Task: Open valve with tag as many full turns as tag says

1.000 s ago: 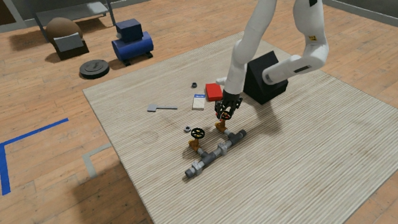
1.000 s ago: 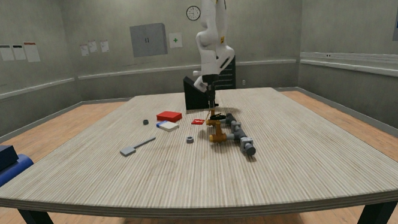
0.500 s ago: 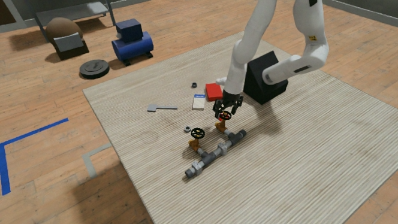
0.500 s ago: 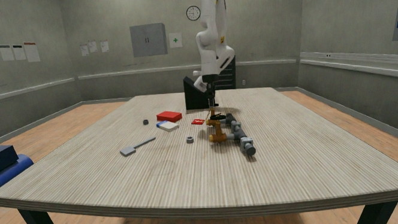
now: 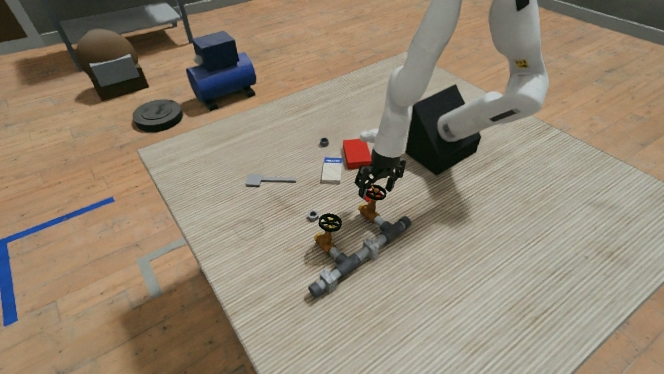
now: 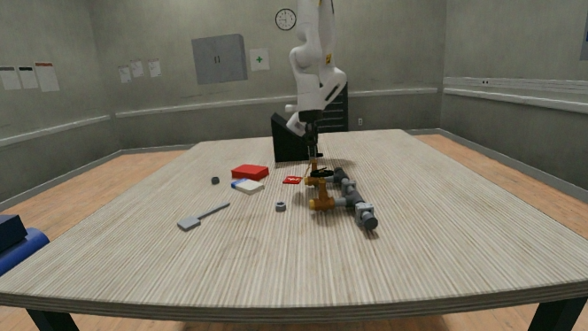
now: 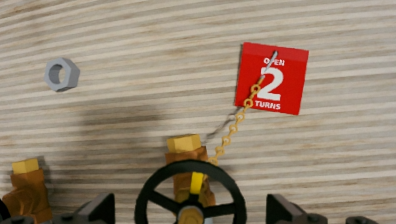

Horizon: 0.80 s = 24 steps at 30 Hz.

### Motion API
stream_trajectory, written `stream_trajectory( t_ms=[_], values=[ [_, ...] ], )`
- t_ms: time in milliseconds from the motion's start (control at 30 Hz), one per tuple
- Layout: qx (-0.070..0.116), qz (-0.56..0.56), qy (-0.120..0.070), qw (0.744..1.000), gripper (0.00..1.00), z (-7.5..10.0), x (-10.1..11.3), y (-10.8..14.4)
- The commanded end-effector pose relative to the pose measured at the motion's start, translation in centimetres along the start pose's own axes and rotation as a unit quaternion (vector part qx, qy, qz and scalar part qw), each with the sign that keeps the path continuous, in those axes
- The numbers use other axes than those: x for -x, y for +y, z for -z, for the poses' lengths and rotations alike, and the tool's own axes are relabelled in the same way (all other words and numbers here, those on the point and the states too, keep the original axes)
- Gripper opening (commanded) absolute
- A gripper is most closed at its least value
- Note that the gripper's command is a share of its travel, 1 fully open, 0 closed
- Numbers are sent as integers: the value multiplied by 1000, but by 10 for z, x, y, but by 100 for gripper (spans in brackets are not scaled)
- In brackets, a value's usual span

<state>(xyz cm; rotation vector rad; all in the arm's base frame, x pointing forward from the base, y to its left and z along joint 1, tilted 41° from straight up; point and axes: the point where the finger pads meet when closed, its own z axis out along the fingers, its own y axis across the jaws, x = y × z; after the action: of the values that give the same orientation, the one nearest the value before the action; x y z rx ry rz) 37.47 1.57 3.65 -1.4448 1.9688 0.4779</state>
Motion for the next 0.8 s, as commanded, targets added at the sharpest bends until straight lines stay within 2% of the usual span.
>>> stream_trajectory(
  t_ms=[0,433,767],
  values=[
    [-1,0,0,1000,100,0,0,-1],
    [-1,-25,0,1000,100,0,0,-1],
    [-1,-119,0,993,100,0,0,-1]
  ],
)
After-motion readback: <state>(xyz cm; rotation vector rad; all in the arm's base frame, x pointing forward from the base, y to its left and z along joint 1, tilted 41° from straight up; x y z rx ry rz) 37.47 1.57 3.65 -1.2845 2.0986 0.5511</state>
